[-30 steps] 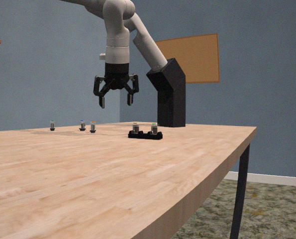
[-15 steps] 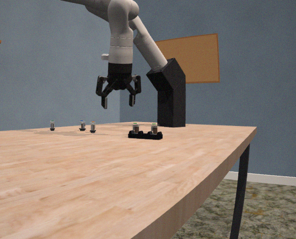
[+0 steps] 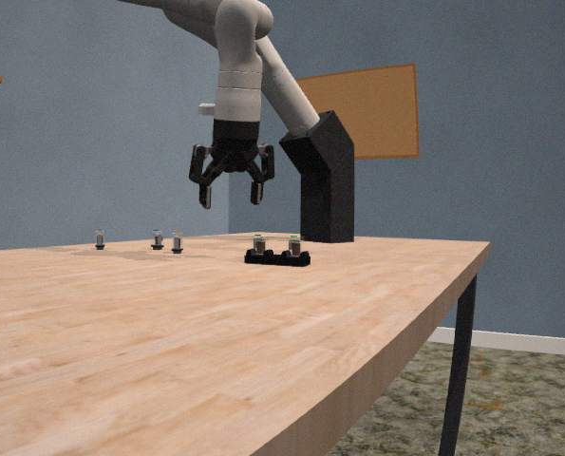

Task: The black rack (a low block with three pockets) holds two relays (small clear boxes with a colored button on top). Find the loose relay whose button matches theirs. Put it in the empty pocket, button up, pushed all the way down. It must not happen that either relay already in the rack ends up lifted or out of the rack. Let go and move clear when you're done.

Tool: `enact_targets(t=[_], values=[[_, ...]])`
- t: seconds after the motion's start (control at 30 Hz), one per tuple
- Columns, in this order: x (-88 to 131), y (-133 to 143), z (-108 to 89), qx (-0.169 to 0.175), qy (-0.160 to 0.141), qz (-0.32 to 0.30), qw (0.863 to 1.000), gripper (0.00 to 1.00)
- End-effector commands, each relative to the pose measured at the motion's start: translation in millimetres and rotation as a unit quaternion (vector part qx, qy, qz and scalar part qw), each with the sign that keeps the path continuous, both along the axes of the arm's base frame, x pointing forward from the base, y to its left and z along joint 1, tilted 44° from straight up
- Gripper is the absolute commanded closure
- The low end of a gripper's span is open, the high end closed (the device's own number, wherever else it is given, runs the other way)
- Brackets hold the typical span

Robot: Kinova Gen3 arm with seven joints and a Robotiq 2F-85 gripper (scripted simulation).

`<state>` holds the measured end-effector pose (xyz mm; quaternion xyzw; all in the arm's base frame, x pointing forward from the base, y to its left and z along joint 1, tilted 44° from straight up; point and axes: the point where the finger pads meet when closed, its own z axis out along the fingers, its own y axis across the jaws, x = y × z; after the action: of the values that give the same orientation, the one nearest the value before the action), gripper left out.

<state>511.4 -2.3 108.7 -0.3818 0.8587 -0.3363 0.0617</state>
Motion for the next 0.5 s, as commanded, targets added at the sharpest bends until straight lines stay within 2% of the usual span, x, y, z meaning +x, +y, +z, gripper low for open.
enact_targets(t=[0.0,0.47], values=[[0,2,-0.2,0.0,0.0,0.002,1.0,0.0],[4,12,-4.9,-0.014,0.001,0.038,0.999,0.0]])
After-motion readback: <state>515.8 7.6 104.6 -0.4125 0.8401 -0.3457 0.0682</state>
